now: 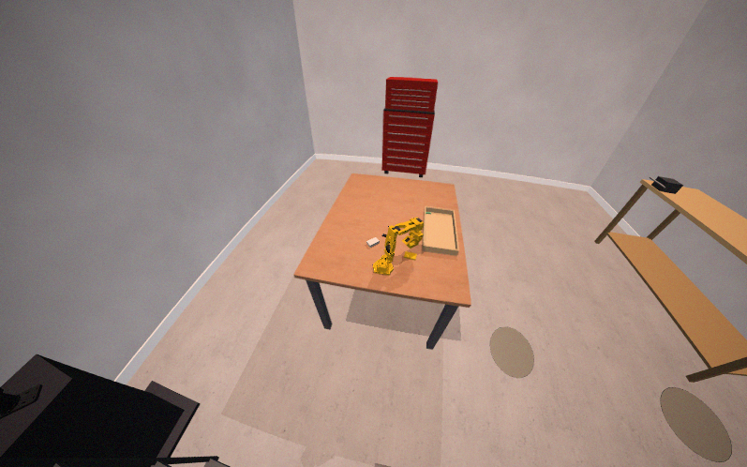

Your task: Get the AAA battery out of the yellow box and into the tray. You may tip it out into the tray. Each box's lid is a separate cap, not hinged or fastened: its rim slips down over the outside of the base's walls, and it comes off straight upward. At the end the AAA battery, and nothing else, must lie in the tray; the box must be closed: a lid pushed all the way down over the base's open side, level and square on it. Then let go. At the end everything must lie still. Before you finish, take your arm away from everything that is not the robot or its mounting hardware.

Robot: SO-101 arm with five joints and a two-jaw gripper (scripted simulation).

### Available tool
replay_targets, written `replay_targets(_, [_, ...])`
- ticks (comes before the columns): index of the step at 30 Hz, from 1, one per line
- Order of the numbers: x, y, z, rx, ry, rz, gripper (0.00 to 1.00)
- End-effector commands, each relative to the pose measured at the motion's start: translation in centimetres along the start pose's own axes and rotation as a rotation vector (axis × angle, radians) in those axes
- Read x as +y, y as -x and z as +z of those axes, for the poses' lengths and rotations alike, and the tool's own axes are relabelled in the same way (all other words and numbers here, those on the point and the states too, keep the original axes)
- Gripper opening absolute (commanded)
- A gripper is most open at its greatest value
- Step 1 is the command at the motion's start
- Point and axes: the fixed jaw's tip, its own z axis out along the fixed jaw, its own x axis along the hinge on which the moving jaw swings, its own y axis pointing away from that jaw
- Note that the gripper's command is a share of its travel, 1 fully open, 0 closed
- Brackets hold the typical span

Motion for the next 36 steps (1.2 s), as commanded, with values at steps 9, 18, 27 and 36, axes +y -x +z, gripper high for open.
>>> replay_targets(9, [-2.2, 2.4, -1.0, 0.056, 0.002, -0.001, 0.22])
replay_targets(18, [-3.3, 4.4, -0.6, 0.056, 0.002, -0.001, 0.22])
replay_targets(27, [-3.4, 4.5, -0.6, 0.056, 0.002, -0.001, 0.22])
replay_targets(36, [-3.4, 4.5, -0.6, 0.056, 0.002, -0.001, 0.22])
